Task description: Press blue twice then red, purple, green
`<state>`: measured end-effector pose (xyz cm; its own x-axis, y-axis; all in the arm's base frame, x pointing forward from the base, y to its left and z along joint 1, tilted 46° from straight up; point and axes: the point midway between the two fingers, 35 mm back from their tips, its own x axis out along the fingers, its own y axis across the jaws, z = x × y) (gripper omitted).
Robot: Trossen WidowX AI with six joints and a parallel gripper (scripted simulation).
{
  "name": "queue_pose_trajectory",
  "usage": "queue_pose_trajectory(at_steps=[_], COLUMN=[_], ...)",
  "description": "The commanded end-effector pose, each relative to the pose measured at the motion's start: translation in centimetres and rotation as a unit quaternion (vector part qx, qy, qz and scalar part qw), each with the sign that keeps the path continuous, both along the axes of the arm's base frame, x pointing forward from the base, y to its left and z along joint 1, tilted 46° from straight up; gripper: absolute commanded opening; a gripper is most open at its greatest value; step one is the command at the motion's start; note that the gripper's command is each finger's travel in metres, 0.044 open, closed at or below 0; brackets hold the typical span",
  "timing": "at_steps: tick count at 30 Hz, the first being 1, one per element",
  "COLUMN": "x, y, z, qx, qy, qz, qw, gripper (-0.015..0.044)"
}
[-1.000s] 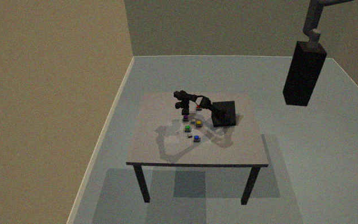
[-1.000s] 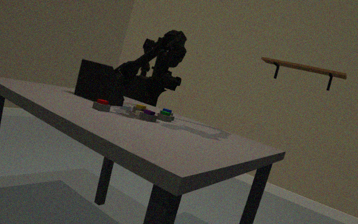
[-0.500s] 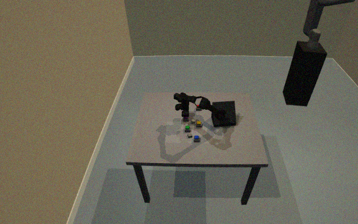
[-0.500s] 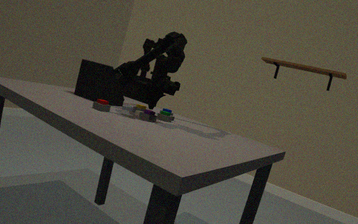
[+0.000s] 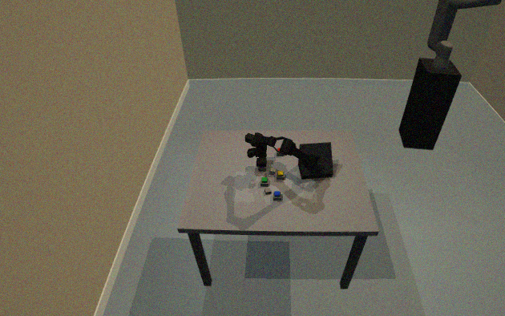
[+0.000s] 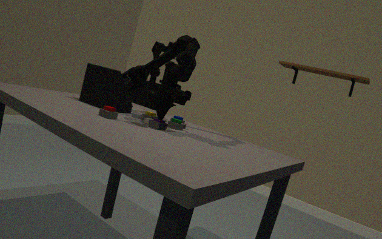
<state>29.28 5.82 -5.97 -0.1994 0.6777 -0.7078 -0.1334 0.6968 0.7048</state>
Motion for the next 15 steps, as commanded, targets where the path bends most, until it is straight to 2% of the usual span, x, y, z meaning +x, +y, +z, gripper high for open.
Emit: queue_pose_trajectory(at_steps=[1, 12, 15], x=[-0.2, -0.2, 0.4], y=[0.2, 0.2, -1.5], z=[-0.1, -0.1, 1.5], qx=[0.001, 0.001, 0.000], qy=[0.004, 0.004, 0.003], qz=[0.000, 0.000, 0.000], qw=[1.000, 1.000, 1.000], gripper=[0.0020, 0.0020, 0.0020])
